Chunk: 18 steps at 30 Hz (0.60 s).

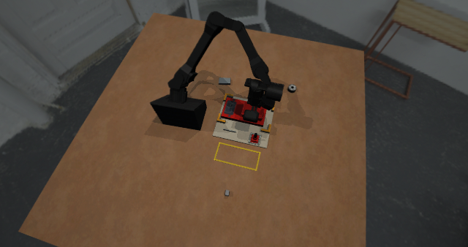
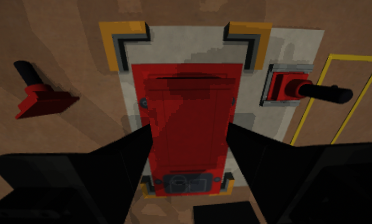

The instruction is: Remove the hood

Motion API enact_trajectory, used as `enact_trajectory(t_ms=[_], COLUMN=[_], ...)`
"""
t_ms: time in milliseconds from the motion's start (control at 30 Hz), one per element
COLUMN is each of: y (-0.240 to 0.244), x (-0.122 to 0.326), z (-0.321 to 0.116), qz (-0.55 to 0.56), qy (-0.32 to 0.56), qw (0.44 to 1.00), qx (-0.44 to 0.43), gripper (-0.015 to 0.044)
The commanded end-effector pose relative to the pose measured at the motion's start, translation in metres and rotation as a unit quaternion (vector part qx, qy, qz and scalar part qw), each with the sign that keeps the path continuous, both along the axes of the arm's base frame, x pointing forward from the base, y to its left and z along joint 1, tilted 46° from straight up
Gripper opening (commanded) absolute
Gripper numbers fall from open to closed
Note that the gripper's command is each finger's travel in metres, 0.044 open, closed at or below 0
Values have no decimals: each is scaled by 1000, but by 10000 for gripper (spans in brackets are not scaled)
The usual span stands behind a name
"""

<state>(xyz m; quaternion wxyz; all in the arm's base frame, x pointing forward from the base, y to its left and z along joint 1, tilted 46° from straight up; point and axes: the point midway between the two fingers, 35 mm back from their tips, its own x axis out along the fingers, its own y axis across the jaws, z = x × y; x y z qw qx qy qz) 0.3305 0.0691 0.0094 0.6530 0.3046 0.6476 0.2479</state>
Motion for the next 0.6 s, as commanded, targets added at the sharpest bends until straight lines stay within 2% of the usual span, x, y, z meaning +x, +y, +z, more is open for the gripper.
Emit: enact_trajectory(t_ms=[0, 67, 433, 567], y=[0, 0, -4, -6], x=[0, 0, 0, 0], z=[0, 0, 4, 5], qz=[1, 1, 1, 0], qy=[-1, -1, 0, 0], qw=[1000, 1000, 1000, 1000], qx=[-1, -1, -1, -1], gripper=[308, 295, 6, 0])
